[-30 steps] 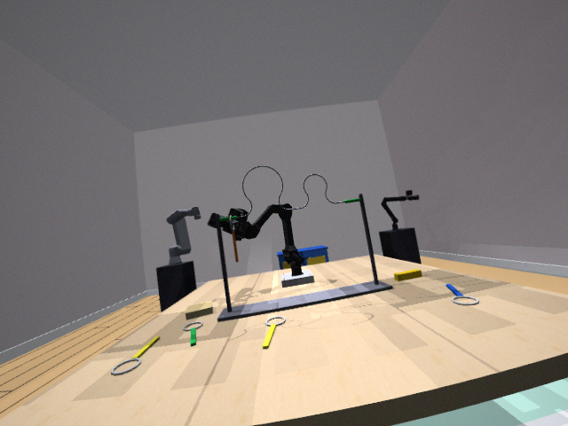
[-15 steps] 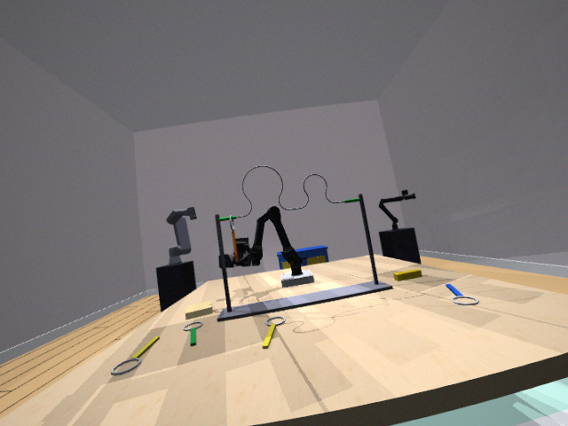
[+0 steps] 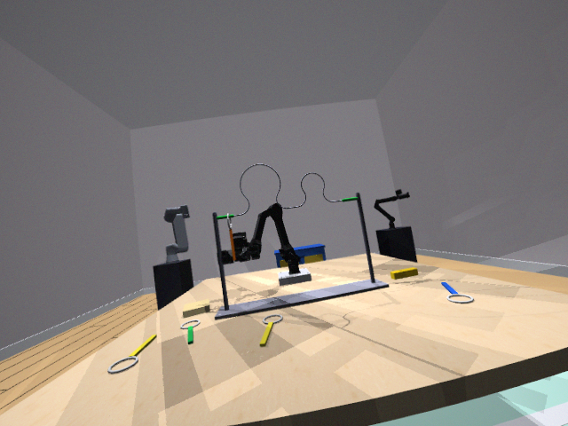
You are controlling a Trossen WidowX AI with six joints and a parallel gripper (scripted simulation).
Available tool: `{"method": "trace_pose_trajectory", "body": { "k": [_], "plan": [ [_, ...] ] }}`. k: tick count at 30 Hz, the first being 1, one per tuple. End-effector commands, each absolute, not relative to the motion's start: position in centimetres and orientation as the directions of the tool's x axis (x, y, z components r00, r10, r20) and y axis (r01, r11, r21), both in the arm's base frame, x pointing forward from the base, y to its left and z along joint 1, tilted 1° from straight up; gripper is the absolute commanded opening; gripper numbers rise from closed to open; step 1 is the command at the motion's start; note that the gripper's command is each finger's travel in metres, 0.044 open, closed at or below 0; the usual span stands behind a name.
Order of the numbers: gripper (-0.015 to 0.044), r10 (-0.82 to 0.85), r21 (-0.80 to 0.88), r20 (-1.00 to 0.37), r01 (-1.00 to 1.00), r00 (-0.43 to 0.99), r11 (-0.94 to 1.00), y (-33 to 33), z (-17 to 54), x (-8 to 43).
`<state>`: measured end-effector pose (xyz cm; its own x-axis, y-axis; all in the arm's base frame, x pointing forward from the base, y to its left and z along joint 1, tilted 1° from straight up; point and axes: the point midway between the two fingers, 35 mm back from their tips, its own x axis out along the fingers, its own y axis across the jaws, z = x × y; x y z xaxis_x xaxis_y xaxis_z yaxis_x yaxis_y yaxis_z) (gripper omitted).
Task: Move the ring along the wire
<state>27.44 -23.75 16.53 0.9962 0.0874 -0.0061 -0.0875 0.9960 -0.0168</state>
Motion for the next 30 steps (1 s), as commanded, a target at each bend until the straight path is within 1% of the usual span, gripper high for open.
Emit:
{"method": "trace_pose_trajectory", "body": {
  "k": [1, 30],
  "plan": [
    [0.0160, 0.083, -0.025, 0.000, -0.083, 0.997, 0.996, -23.6, 18.1, 28.5],
    [0.0160, 0.084, -0.025, 0.002, -0.083, 0.997, 0.996, -23.5, 18.3, 32.4]
  ]
}}
